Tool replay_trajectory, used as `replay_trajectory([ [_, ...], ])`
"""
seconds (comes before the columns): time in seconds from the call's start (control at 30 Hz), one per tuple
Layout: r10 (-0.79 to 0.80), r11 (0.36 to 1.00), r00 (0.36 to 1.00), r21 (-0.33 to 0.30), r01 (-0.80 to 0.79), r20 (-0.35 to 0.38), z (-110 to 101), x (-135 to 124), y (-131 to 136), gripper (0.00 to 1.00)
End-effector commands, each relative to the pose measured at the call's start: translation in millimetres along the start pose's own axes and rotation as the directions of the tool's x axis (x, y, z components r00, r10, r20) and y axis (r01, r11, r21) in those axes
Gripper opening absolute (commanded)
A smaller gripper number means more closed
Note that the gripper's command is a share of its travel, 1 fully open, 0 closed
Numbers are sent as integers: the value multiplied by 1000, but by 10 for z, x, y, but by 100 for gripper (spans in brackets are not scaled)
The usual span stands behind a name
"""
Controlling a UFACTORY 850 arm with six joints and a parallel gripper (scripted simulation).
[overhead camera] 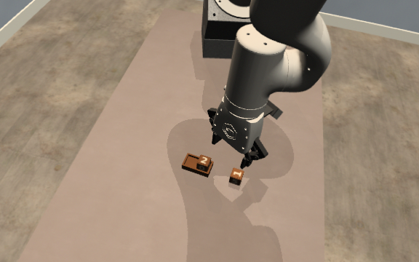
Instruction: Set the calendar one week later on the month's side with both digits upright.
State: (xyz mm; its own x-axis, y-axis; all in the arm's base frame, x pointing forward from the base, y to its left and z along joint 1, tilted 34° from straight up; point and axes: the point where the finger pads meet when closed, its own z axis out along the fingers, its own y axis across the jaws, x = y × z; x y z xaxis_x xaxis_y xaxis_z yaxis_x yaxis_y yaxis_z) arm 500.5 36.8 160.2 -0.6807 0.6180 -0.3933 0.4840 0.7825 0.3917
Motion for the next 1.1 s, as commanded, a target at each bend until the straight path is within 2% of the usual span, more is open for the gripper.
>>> replay_trajectory([
  [0.0,170,985,985,-15,-170,-22,6,-49,-83,100],
  [0.2,354,935,935,-11,-354,-24,14,-97,-183,100],
  [0.3,366,931,930,-10,-366,-24,14,-100,-189,100],
  [0.37,482,876,876,-7,-483,-25,18,-130,-257,100],
  [0.43,507,862,862,-6,-507,-26,19,-136,-271,100],
  [0.57,625,780,780,-3,-625,-27,22,-166,-347,100],
  [0.6,628,778,778,-2,-628,-27,22,-167,-349,100],
  [0.63,673,740,739,-1,-673,-28,22,-179,-380,100],
  [0.67,680,733,733,0,-680,-28,23,-181,-385,100],
  [0.77,756,654,654,3,-756,-28,24,-202,-442,100],
  [0.87,764,644,644,3,-765,-28,24,-204,-449,100],
  [0.97,847,532,532,8,-847,-29,24,-228,-521,100],
  [1.07,877,480,480,10,-877,-29,24,-238,-553,100],
])
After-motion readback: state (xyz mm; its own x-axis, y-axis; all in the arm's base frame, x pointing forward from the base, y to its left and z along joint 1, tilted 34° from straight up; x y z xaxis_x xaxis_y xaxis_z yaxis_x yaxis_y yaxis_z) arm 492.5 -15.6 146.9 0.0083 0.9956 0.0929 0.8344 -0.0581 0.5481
